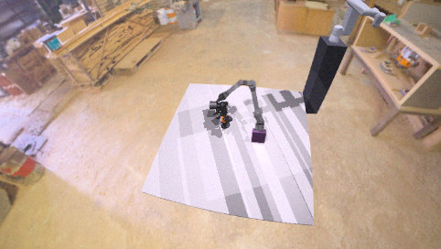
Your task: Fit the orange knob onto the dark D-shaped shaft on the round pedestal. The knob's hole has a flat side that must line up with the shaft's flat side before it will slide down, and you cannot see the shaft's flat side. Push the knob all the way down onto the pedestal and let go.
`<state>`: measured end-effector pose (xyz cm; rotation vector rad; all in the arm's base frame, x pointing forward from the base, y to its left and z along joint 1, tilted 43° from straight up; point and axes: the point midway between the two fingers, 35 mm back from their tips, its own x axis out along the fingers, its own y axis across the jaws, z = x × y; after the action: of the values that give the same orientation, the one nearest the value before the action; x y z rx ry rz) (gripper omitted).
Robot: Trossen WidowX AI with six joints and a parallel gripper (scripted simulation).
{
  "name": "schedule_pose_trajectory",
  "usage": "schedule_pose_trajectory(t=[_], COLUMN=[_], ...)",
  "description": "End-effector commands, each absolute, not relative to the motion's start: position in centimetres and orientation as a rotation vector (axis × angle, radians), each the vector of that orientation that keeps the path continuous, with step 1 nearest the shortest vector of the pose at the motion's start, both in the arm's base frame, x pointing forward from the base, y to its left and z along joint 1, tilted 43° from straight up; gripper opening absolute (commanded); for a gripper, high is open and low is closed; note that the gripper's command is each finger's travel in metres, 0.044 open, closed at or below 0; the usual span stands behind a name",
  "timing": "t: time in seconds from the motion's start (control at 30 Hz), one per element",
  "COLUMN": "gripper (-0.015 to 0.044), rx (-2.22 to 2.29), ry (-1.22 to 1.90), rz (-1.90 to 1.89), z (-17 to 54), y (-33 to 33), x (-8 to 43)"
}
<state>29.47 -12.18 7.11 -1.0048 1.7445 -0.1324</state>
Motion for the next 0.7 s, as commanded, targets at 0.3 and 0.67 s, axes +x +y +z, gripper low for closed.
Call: schedule_pose_trajectory(t=[0.3, 0.67], gripper=[0.0000, 0.0000], rx=[-1.014, -1.014], ry=[1.745, 1.745], rz=[-0.125, -0.125], z=[6.97, 7.18], y=[-12.29, -12.04], x=[29.50, 29.51])
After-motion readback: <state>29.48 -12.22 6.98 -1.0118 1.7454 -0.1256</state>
